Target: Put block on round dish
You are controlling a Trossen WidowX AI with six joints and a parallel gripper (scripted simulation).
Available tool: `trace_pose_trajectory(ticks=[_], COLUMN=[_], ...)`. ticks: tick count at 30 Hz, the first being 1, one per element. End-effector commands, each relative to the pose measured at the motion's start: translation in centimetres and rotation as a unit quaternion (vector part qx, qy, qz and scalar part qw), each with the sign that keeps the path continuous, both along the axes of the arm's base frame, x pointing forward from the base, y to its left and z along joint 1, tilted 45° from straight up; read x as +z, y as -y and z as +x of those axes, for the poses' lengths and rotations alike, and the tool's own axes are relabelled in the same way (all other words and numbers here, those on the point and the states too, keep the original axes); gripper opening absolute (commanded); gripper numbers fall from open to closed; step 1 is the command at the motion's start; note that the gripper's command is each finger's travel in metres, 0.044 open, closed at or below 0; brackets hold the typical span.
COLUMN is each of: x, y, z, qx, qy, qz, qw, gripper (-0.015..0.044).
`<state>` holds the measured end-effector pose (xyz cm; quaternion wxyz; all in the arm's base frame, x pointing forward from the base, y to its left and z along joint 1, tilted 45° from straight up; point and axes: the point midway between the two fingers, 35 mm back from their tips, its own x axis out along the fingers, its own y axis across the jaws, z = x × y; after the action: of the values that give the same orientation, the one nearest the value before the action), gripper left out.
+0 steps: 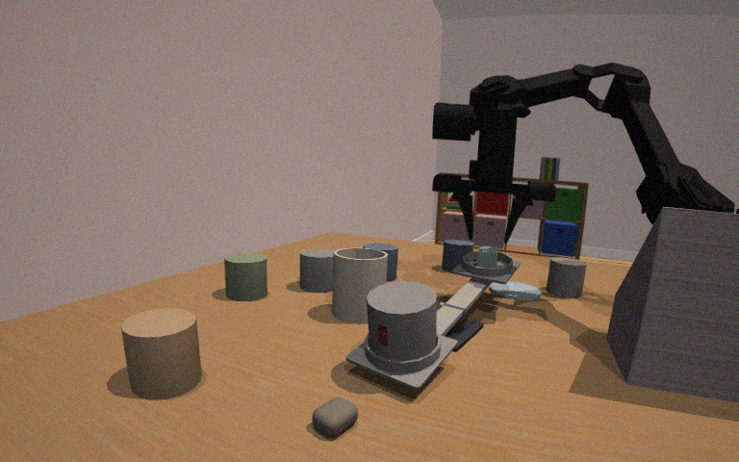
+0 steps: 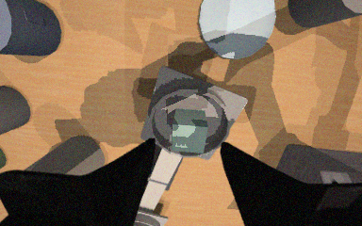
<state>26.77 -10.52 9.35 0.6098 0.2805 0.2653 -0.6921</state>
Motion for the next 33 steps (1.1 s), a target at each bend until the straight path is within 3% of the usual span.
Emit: trace_pose_trajectory(ticks=[1,19,23,30,33], x=[-0.6,-2.4,-2.4,-2.4,-2.2], y=[0.5,2.4,2.4,2.4,2.1], z=[-0.2,-0.6,-0.6,-0.6,-0.5], qx=[-0.001,-0.001,-0.001,-0.001,0.0], qy=[-0.006,-0.006,-0.006,-0.006,-0.006], qz=[-0.001,-0.002,-0.002,-0.002,-0.002], qw=[1.0,1.0,1.0,1.0,1.0], gripper=[0.026,0.026,0.0155,0.0108,0.003])
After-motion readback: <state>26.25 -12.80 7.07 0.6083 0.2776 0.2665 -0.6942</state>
